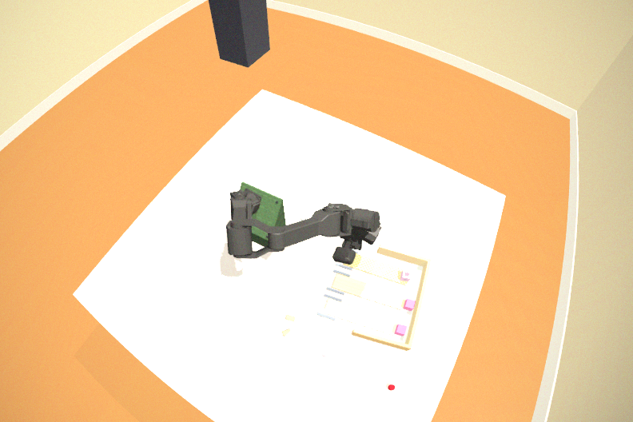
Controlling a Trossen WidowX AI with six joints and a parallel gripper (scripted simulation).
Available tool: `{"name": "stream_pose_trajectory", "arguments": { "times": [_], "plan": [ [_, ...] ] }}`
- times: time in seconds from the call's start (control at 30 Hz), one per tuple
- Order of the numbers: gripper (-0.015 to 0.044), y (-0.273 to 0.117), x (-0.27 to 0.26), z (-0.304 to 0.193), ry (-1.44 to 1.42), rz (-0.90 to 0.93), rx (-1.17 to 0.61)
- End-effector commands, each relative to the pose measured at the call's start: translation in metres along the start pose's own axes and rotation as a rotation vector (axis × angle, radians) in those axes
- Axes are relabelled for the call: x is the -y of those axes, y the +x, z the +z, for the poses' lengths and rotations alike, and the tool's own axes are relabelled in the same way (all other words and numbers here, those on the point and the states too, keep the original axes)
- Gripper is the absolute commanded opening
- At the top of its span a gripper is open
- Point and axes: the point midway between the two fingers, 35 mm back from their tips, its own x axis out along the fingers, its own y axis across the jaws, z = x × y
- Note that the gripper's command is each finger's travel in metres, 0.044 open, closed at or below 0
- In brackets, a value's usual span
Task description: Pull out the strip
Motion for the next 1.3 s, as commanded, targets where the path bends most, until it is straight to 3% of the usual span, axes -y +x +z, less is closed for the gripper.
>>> {"name": "stream_pose_trajectory", "arguments": {
  "times": [0.0,0.13,1.27],
  "plan": [
    [0.0,0.034,-0.007,-0.009,-0.03,0.002,-0.327],
    [0.0,0.04,-0.006,-0.011,-0.039,-0.007,-0.416],
    [0.0,0.074,-0.005,-0.026,-0.039,-0.007,-0.416]
  ]
}}
